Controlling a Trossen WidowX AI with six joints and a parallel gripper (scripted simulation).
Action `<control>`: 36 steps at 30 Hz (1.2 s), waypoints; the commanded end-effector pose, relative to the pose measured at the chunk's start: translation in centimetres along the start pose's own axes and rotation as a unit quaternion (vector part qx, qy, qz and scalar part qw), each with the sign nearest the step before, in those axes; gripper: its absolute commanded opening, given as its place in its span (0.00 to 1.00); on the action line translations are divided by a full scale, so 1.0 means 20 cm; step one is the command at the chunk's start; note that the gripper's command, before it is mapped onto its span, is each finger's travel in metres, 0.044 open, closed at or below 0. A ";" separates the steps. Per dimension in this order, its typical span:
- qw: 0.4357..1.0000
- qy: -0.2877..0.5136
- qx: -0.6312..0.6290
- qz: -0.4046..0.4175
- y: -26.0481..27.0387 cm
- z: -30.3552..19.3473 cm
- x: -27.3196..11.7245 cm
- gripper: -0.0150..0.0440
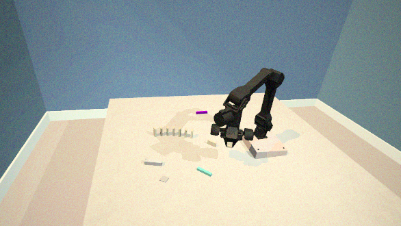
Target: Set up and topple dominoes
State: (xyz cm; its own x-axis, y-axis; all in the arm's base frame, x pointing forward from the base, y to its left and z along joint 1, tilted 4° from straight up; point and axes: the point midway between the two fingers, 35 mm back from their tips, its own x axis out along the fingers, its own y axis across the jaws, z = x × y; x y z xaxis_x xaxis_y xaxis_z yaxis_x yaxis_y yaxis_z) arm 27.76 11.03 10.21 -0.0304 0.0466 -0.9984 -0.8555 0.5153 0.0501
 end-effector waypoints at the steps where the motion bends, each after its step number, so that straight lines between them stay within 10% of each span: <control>1: 0.950 -0.012 0.311 0.006 0.28 0.17 -0.04 0.44; 11: 0.873 -0.011 0.488 0.010 0.40 0.22 -0.04 0.44; 36: 0.883 -0.048 0.466 -0.019 0.37 0.29 0.04 0.44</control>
State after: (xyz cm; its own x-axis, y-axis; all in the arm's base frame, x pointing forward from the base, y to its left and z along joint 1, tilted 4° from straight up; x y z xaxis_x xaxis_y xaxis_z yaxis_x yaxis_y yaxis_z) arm 23.91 19.30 10.75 0.0186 0.0716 -0.9973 -0.0283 0.9971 0.0711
